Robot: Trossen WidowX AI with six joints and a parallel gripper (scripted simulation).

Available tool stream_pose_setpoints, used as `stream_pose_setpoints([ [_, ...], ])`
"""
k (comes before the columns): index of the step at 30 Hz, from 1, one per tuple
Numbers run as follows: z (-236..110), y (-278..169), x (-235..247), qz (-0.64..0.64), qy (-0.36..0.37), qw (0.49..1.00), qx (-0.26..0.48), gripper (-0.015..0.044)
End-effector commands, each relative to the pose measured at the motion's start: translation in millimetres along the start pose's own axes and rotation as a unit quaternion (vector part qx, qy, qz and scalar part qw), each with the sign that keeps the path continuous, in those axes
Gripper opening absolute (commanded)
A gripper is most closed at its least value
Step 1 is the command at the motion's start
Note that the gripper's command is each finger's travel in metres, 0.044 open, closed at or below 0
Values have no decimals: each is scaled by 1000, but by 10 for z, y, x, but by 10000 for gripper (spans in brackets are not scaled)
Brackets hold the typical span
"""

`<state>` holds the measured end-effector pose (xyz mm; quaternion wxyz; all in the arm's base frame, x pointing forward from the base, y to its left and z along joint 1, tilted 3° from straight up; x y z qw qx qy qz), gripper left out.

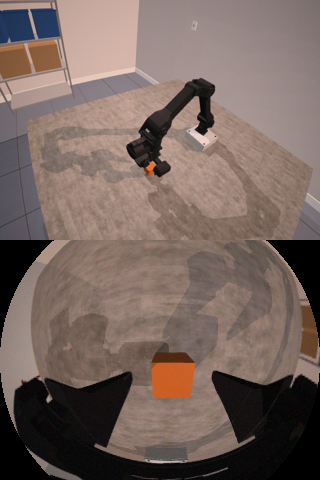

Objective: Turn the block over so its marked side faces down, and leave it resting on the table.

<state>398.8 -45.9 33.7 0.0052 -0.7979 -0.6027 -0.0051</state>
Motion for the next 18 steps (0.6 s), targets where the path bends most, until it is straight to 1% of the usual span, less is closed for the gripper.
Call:
stream_pose_setpoints([
  [1,88,-20,3,-1,1,1000,6,440],
  [11,88,-20,3,-1,1,1000,6,177],
  [18,88,-20,3,-1,1,1000,6,131],
])
Point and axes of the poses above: the point midway between the two fingers, 35 mm back from their tips, its own z axis out along the fingers, its own x axis across the jaws, y = z × x, the point moved 2 cm from there along -z, back along the fingers, and after that the axes turned 6 degrees about z, right-handed, at the moved point
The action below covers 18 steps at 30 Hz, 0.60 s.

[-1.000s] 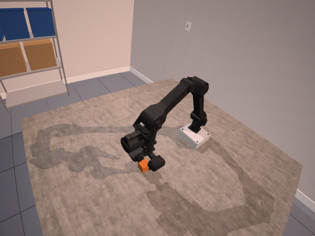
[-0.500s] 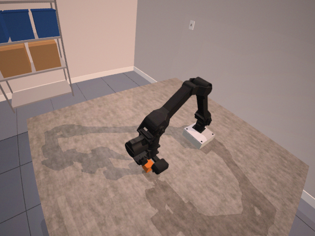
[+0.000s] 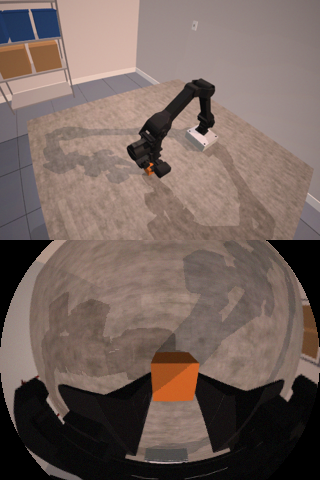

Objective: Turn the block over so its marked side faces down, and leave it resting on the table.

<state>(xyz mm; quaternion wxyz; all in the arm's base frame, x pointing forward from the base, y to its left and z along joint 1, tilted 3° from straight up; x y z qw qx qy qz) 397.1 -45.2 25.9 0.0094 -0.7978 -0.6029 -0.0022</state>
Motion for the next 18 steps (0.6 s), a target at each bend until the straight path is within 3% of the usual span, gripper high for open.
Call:
stream_pose_setpoints([
  [1,9,-2,2,-1,0,1000,1,124],
  [10,9,-2,2,-1,0,1000,1,64],
  [13,-102,1,3,-1,0,1000,1,0],
  [18,-292,-1,2,-1,0,1000,1,0],
])
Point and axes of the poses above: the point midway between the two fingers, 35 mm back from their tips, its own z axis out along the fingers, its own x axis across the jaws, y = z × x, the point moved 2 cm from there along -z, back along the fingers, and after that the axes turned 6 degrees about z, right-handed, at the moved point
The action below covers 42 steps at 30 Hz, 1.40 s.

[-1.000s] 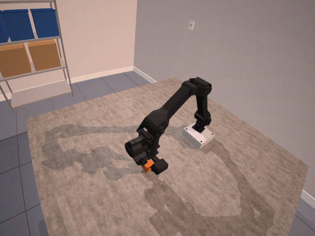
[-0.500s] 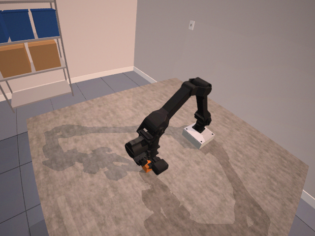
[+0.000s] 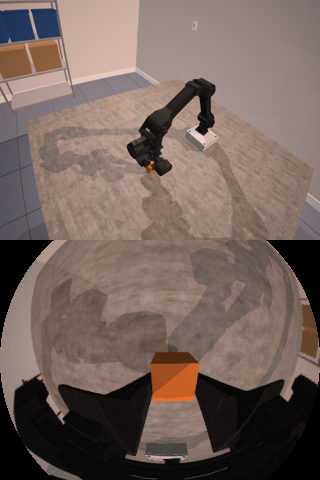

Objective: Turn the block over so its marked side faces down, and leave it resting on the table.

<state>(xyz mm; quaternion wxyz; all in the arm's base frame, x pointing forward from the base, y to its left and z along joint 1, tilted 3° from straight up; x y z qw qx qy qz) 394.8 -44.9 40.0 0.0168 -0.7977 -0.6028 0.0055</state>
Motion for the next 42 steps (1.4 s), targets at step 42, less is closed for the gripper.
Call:
stream_pose_setpoints([
  [42,-31,-120,-11,-1,29,965,-262,0],
])
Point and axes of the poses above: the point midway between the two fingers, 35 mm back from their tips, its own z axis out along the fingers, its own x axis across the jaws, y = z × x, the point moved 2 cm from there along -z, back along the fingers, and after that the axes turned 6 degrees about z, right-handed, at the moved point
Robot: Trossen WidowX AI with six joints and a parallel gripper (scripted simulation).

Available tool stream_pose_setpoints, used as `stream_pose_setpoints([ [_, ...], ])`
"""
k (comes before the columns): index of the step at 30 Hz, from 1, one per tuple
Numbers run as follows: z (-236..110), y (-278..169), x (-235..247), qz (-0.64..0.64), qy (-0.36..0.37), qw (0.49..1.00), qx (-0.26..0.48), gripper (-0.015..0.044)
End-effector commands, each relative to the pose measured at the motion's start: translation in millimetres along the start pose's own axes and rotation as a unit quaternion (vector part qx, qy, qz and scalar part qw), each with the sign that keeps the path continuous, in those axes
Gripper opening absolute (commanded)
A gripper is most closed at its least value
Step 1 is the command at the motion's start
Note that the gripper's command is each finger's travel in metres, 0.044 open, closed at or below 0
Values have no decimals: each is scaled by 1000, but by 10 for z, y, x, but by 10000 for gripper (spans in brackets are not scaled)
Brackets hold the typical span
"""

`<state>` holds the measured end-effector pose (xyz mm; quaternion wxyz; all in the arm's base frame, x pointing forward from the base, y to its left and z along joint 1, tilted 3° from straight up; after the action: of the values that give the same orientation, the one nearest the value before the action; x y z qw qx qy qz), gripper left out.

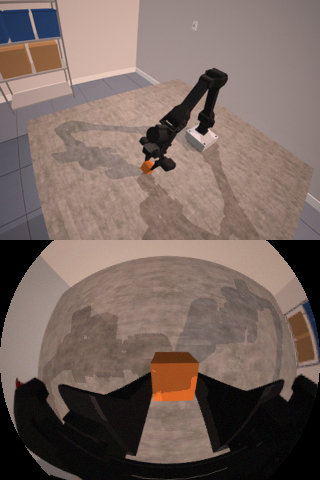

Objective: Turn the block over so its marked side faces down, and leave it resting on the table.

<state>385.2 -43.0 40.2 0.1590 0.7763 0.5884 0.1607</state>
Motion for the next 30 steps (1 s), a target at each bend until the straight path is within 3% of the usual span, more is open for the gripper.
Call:
stream_pose_setpoints([
  [1,-41,-6,-1,2,2,1000,-25,0],
  [7,3,-8,0,2,3,999,-36,0],
  [30,321,-165,-12,1,21,977,-214,0],
])
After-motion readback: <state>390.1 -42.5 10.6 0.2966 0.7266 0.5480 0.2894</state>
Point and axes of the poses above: the point midway between the two fingers, 35 mm back from their tips, its own z axis out along the fingers, its own x axis across the jaws, y = z × x, the point moved 2 cm from there along -z, back along the fingers, and after that the axes turned 6 degrees about z, right-handed, at the moved point
